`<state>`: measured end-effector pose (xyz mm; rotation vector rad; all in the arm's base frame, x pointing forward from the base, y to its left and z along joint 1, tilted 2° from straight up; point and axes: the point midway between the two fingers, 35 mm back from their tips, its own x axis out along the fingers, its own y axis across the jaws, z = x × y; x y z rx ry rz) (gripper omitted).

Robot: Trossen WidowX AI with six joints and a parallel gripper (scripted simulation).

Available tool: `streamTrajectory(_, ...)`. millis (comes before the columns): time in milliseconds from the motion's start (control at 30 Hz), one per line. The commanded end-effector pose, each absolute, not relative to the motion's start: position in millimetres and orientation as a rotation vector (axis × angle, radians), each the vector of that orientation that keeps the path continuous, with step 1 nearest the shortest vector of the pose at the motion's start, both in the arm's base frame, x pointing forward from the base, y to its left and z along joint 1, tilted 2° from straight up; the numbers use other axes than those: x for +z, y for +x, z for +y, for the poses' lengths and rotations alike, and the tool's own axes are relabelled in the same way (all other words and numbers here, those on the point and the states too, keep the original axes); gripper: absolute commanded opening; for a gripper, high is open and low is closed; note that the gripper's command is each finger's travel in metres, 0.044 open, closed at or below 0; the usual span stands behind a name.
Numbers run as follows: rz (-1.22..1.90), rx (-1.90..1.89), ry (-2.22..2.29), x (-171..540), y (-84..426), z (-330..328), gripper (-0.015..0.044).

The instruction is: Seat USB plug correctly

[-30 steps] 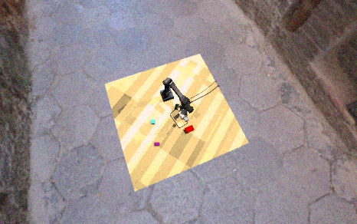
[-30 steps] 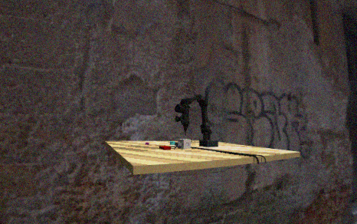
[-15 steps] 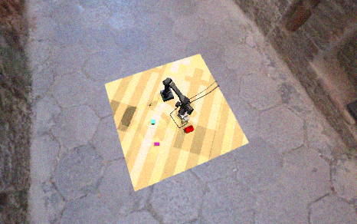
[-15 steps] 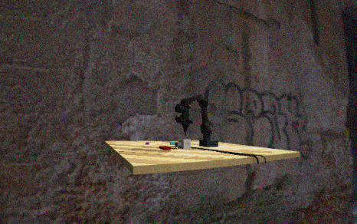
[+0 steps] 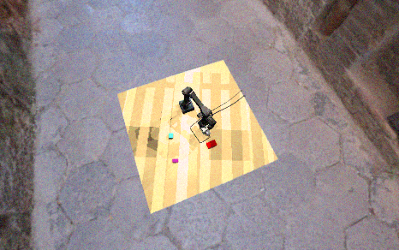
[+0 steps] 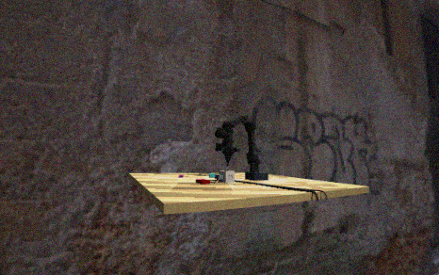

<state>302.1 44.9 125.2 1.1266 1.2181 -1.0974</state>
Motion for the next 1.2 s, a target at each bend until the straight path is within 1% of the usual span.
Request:
streamTrajectory(0,1.210,-1.115,1.142,124.7,301.6,44.8,0.0000)
streamTrajectory(1167,1.199,-1.125,1.152,122.0,303.1,43.1,0.0000)
